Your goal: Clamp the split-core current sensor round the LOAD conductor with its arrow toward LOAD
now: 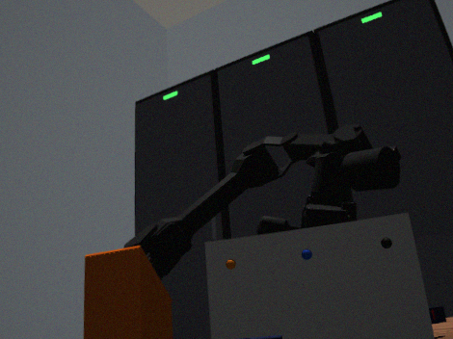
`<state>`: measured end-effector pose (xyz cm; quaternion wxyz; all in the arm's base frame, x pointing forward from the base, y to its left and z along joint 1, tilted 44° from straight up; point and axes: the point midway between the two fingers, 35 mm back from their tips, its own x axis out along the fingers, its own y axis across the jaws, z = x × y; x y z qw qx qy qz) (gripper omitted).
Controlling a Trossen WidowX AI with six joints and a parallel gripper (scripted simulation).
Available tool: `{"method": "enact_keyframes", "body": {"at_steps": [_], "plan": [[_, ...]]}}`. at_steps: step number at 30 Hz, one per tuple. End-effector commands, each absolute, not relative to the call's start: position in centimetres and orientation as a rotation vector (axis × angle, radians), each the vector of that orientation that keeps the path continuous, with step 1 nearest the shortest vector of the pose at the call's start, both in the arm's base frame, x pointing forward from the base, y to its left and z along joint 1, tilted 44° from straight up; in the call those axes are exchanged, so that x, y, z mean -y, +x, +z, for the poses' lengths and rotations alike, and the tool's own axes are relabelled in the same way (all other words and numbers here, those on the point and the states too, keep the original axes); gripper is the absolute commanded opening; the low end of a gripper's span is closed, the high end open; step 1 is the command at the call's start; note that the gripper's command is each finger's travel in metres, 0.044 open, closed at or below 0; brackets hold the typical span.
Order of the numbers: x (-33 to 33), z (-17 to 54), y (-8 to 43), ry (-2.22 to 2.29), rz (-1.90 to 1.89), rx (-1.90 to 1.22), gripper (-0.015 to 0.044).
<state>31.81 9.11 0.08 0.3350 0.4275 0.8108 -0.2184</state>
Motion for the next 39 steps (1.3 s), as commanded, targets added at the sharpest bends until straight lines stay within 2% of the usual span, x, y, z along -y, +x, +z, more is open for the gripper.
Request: {"method": "enact_keyframes", "body": {"at_steps": [1, 39], "plan": [[-9.08, 0.09, 31.75, 1.114, -0.574, -2.117, 0.0000], [-8.92, 0.21, 31.92, 1.179, -0.544, -2.070, 0.0000]]}}
